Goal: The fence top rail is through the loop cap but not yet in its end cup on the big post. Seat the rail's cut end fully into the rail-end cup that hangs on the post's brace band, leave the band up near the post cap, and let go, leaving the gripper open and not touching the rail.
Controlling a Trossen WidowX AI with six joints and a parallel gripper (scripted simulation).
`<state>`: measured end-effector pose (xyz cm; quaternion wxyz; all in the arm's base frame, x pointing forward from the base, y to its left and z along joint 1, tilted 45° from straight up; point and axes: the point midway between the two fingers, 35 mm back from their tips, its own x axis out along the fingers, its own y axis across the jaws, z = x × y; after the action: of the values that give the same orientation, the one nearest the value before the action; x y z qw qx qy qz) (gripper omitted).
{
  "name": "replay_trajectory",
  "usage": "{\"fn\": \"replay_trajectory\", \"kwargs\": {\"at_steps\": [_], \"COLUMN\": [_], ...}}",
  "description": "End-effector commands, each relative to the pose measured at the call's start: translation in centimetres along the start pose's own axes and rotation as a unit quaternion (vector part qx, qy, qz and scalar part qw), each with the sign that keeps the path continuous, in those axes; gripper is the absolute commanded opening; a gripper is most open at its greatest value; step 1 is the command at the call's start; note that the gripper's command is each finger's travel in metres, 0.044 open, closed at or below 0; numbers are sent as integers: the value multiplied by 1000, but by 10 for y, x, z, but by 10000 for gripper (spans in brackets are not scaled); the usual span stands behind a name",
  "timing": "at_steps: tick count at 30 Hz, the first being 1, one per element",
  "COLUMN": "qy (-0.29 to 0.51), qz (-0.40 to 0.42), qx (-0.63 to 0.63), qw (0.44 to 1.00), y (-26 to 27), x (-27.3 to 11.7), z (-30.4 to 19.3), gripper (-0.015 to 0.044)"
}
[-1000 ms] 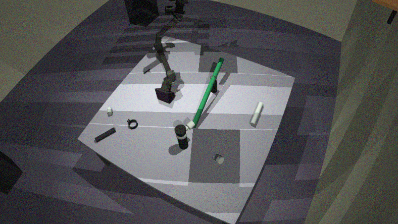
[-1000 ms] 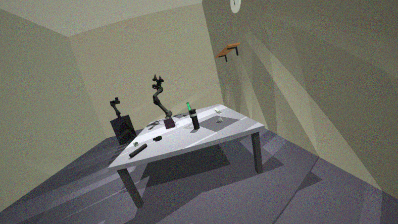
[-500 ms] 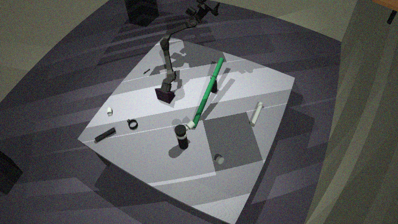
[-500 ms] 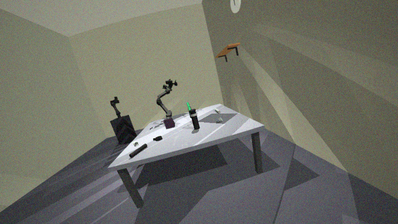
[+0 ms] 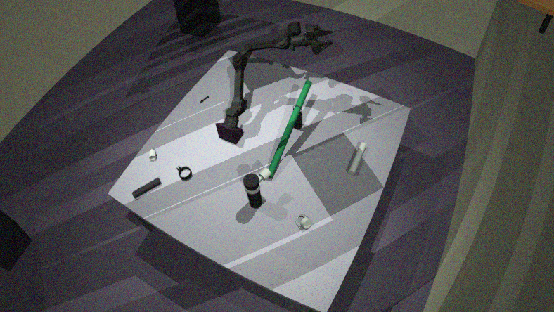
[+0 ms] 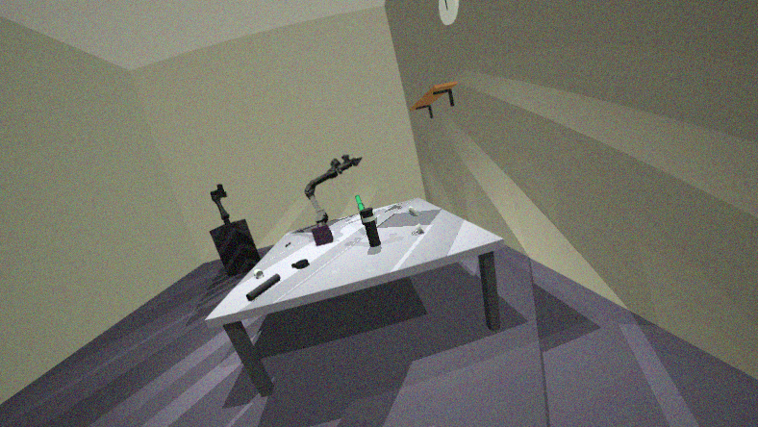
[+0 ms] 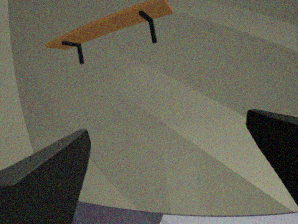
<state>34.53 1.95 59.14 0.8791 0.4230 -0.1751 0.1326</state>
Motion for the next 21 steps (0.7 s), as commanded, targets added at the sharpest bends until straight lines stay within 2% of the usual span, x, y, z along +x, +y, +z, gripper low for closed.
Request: {"fn": "replay_trajectory", "kwargs": {"at_steps": [1, 11, 15, 21], "qy": [55, 229, 307, 429], "qz": [-73, -224, -266, -306], "qx": [-62, -164, -177, -154], "qw": [994, 933, 896, 836], "y": [-62, -219, -278, -357], "x": [8, -14, -41, -102], "z": [-20, -62, -76, -95], "gripper": [440, 440, 440, 440]}}
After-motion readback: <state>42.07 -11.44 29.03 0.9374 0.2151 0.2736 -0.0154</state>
